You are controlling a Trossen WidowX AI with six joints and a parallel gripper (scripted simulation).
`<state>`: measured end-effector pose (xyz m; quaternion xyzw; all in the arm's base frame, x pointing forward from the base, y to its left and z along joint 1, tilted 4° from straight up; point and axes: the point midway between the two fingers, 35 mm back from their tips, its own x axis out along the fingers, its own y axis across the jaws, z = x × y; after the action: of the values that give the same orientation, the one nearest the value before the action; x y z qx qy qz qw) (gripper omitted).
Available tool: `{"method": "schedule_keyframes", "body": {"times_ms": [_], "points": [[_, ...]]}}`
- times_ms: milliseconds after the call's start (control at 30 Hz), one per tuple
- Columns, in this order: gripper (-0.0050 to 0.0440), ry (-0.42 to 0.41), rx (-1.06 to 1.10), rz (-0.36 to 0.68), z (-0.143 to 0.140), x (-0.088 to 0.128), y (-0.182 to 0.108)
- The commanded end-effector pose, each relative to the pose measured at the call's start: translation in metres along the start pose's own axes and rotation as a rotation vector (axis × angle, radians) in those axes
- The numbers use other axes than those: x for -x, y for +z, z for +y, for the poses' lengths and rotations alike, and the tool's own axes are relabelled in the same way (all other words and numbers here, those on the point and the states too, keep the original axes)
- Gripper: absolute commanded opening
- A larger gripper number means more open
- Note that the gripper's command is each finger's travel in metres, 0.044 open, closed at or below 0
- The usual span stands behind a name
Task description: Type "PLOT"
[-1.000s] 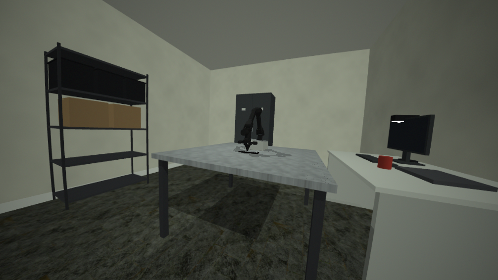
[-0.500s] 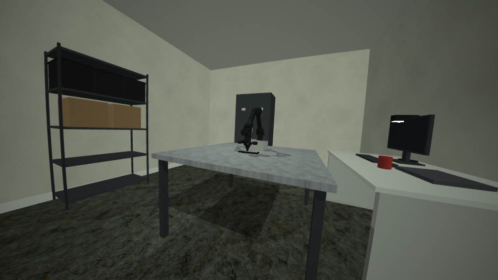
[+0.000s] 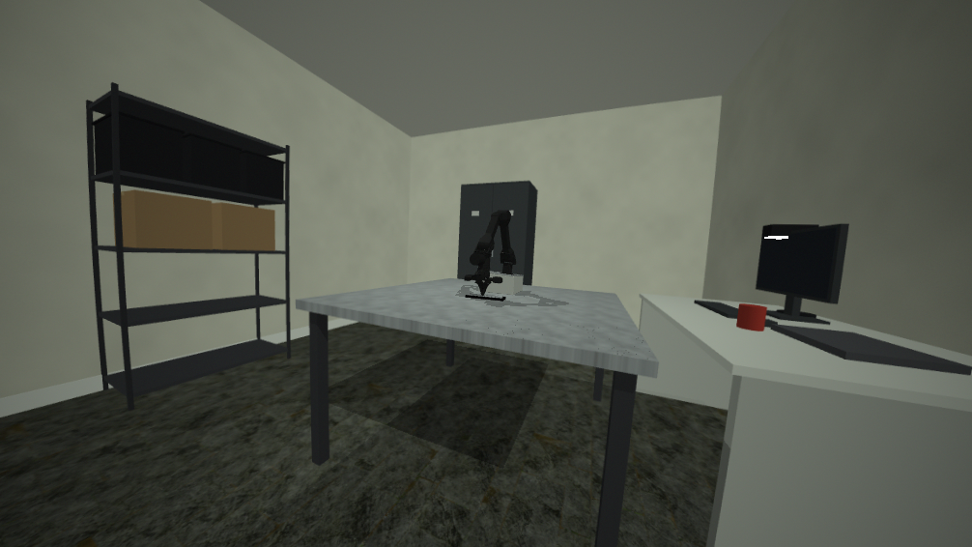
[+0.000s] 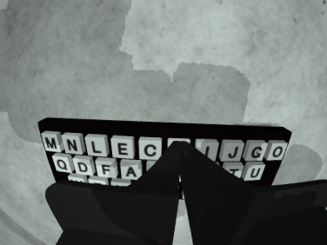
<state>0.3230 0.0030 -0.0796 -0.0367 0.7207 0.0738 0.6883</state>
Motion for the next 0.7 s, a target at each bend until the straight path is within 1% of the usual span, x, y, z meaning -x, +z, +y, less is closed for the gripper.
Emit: {"method": "schedule_keyframes", "body": {"times_ms": [0,567,667], "points": [[0.0,-0.001,0.001,0.006,0.0,-0.002,-0.002],[0.0,-0.001,0.001,0.006,0.0,-0.003,-0.002],[0.0,-0.001,0.001,0.006,0.0,0.011,-0.001]]}}
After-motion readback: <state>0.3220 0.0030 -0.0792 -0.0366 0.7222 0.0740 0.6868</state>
